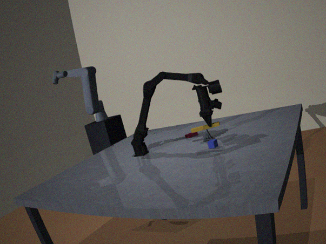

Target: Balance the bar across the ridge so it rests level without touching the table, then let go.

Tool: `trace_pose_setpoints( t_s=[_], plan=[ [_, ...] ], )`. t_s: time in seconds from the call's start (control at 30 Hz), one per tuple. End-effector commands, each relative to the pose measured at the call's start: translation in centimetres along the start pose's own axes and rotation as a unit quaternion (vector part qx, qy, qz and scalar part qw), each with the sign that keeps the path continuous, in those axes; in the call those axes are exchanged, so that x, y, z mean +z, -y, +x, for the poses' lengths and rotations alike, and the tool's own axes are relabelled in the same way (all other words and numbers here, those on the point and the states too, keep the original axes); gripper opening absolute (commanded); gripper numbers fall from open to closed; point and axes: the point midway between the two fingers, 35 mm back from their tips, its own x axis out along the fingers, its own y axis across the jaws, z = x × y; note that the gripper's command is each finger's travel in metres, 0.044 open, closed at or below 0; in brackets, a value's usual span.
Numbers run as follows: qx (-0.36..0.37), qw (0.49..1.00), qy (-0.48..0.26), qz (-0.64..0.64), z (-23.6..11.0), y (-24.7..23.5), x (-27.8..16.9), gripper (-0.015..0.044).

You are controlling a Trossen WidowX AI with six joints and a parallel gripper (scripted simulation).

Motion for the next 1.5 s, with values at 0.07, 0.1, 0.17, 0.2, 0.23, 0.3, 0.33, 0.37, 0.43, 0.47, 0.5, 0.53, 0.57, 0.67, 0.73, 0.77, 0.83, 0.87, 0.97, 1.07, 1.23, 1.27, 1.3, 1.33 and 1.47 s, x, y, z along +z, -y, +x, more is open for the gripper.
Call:
trace_pose_setpoints(
  t_s=[0.07,0.1,0.17,0.2,0.23,0.3,0.33,0.37,0.43,0.47,0.5,0.53,0.57,0.67,0.73,0.77,0.83,0.87,0.97,1.07,1.23,1.27,1.3,1.33,1.47],
  plan=[
    [0.001,1.0,0.0,0.001,0.08,-0.03,0.0,0.0],
    [0.001,1.0,0.0,0.001,0.09,-0.03,0.0,0.0],
    [0.001,1.0,0.0,0.001,0.12,-0.03,0.0,0.0],
    [0.001,1.0,0.0,0.001,0.12,-0.03,0.0,0.0],
    [0.001,1.0,0.0,0.001,0.12,-0.03,0.0,0.0],
    [0.001,1.0,0.0,0.001,0.15,-0.03,0.0,0.0],
    [0.001,1.0,0.0,0.001,0.15,-0.03,0.0,0.0],
    [0.001,1.0,0.0,0.001,0.16,-0.03,0.0,0.0],
    [0.001,1.0,0.0,0.001,0.18,-0.03,0.0,0.0],
    [0.001,1.0,0.0,0.001,0.18,-0.03,0.0,0.0],
    [0.001,1.0,0.0,0.001,0.19,-0.03,0.0,0.0],
    [0.001,1.0,0.0,0.001,0.2,-0.03,0.0,0.0],
    [0.001,1.0,0.0,0.001,0.22,-0.03,0.0,0.0],
    [0.001,1.0,0.0,0.001,0.23,-0.03,0.0,0.0],
    [0.001,1.0,0.0,0.001,0.25,-0.03,0.0,0.0],
    [0.001,1.0,0.0,0.001,0.26,-0.03,0.0,0.0],
    [0.001,1.0,0.0,0.001,0.28,-0.03,0.0,0.0],
    [0.001,1.0,0.0,0.001,0.28,-0.03,0.0,0.0],
    [0.001,1.0,0.0,0.001,0.32,-0.03,-0.01,0.0],
    [0.001,1.0,0.0,0.001,0.33,-0.03,-0.01,0.0],
    [0.001,1.0,0.0,0.001,0.38,-0.03,-0.02,0.0],
    [0.001,1.0,0.0,0.001,0.38,-0.03,-0.02,0.0],
    [0.001,1.0,0.0,0.001,0.39,-0.03,-0.02,0.0],
    [0.001,1.0,0.0,0.001,0.4,-0.03,-0.02,0.0],
    [0.001,1.0,0.0,0.001,0.43,-0.02,-0.02,0.0]
  ],
)
